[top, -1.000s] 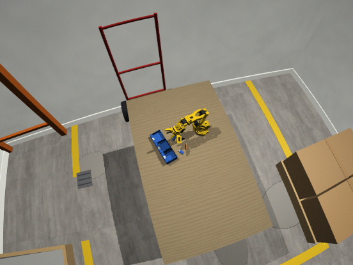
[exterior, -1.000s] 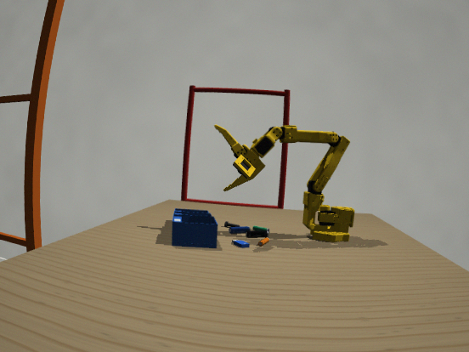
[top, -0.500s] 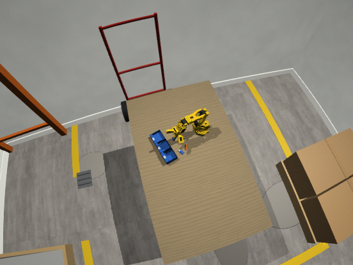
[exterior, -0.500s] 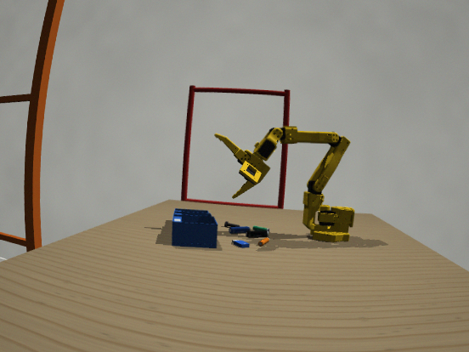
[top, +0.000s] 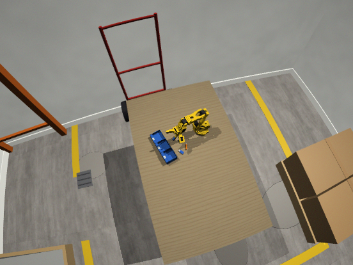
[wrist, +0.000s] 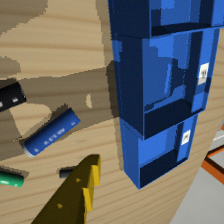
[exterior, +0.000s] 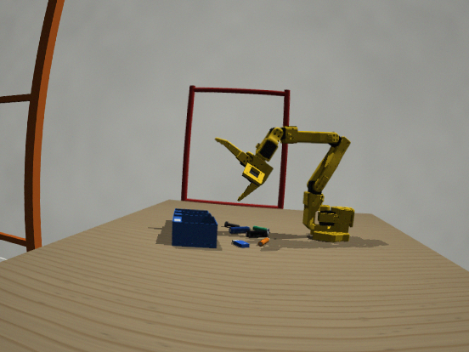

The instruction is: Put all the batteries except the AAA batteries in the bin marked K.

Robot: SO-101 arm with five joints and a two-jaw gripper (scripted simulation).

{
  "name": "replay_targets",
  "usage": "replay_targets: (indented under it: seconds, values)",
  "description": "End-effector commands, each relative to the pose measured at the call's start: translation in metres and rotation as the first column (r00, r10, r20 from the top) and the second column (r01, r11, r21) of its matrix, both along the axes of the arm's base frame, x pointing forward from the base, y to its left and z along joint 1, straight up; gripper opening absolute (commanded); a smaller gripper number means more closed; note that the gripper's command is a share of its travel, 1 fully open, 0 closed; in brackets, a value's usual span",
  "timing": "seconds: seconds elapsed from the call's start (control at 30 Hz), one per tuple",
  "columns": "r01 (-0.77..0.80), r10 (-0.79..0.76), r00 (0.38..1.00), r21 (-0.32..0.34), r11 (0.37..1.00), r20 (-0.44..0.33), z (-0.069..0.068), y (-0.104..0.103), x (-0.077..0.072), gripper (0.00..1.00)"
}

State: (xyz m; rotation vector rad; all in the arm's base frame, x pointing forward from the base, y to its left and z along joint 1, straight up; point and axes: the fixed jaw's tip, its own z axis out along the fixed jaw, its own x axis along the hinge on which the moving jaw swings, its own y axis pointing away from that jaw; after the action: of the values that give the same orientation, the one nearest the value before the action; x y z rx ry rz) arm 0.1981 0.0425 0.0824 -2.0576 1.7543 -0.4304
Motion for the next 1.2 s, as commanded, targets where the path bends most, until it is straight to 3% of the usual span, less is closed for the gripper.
replay_targets:
  seconds: [0.0,0.03,0.57,0.6,1.13,1.17]
  values:
    - [0.010,-0.011,0.999,0.015,1.000,0.032,0.009,0.000,0.001,1.00]
    - [-0.001,0.001,1.000,0.001,1.000,-0.002,0.001,0.000,-0.001,1.00]
    - [-0.018,0.018,1.000,-0.013,1.000,-0.020,0.005,-0.002,-0.008,1.00]
    - [-0.008,0.007,0.998,-0.015,1.000,-0.056,-0.002,-0.002,-0.010,1.00]
    - [0.010,-0.010,0.998,-0.007,1.000,-0.062,0.003,-0.003,-0.014,1.00]
    - [-0.001,-0.001,0.995,-0.019,1.000,-0.096,-0.004,-0.003,-0.016,1.00]
